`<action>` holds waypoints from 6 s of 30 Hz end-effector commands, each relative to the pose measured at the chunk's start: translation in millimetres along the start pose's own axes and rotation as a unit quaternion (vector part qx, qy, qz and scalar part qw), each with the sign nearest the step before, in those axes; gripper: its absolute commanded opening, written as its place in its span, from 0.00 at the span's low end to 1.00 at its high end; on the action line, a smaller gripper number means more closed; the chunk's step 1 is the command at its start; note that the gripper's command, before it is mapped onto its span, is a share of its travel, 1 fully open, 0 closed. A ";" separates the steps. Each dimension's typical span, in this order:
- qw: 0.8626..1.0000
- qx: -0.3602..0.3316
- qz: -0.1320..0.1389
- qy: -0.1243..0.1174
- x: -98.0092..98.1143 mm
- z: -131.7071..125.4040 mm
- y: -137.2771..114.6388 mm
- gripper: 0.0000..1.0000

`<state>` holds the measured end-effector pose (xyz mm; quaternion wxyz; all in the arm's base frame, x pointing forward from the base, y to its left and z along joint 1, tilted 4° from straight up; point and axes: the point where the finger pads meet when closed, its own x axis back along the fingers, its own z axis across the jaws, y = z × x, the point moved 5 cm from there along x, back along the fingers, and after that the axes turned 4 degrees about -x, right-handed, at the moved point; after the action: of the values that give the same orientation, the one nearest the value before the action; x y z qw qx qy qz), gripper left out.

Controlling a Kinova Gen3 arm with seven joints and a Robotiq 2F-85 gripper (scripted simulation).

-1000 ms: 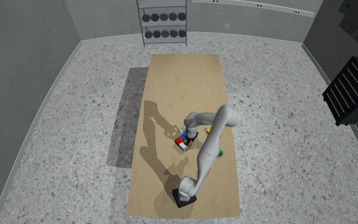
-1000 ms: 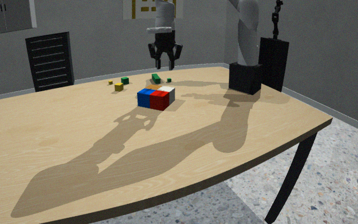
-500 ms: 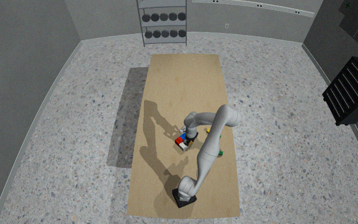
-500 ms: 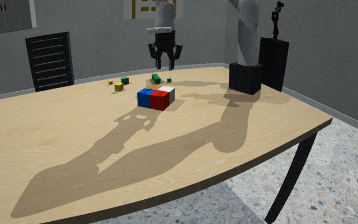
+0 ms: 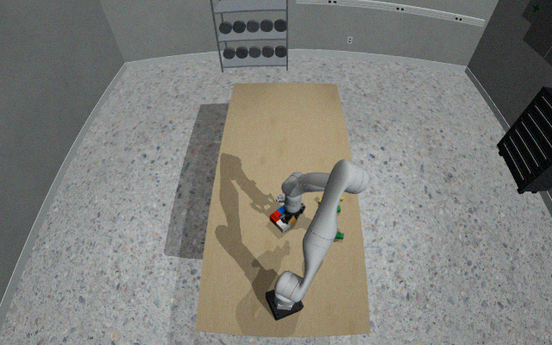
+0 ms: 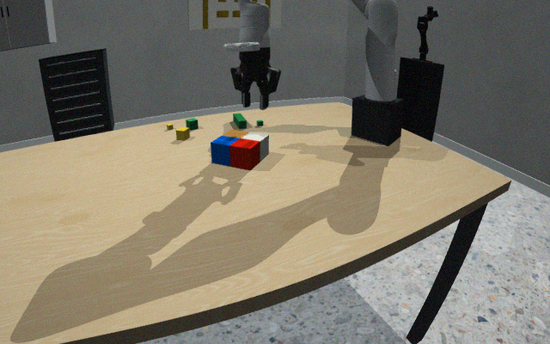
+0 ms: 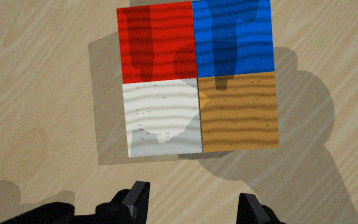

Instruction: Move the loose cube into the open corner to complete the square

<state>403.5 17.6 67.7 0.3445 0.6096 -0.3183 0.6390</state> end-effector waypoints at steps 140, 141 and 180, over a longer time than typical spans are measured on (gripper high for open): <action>0.768 -0.640 0.006 0.000 -92.7 -80.7 -49.1 0.55; 0.768 -0.640 0.006 0.000 -92.7 -80.7 -49.1 0.55; 0.768 -0.640 0.006 0.000 -92.6 -79.6 -49.5 0.55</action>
<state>400.7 106.6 -30.4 0.6515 0.2457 -0.6567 0.2897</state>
